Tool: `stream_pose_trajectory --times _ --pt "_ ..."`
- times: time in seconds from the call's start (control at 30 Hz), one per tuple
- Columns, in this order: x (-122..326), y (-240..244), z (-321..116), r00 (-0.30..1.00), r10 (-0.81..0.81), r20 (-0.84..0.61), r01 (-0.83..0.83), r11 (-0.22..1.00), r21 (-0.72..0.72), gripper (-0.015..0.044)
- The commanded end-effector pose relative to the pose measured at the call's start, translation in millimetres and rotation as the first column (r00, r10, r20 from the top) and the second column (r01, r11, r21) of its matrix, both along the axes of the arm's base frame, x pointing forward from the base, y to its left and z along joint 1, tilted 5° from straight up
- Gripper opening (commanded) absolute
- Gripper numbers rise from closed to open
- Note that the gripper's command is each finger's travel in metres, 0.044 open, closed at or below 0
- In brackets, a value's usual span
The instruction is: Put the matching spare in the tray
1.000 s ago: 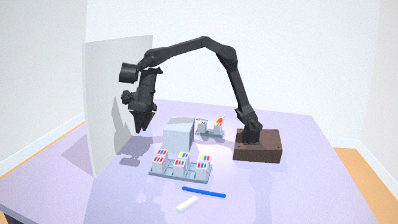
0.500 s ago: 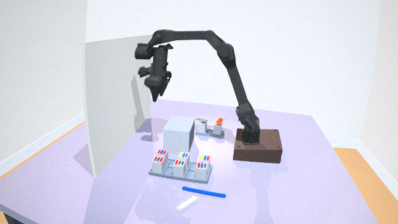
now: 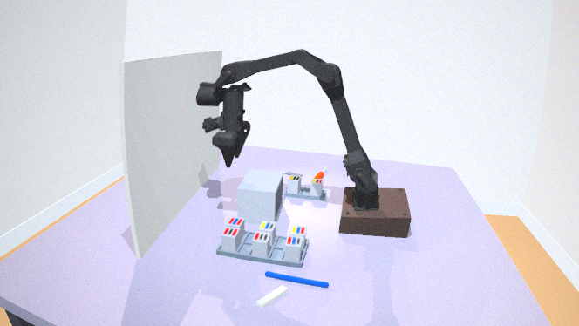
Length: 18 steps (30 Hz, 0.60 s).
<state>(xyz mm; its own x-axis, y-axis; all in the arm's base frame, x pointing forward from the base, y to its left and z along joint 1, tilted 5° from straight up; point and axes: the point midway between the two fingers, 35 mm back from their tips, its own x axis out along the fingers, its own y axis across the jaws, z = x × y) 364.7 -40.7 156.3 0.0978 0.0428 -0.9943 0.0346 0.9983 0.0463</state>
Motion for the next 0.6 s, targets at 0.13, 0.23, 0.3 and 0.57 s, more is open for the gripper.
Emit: stream_pose_trajectory --times 0.13,0.23,0.3,0.57 --pt "1.1 -0.6 -3.1 1.0 0.004 0.011 -0.004 1.0 -0.007 0.044" --pt "1.1 -0.6 -3.1 1.0 0.004 0.011 -0.004 1.0 -0.007 0.044" --pt "1.1 -0.6 -3.1 1.0 0.004 0.011 -0.004 1.0 -0.007 0.044" --pt "-0.6 92.9 -2.2 0.821 0.571 0.013 -0.569 0.82 -0.067 0.044"
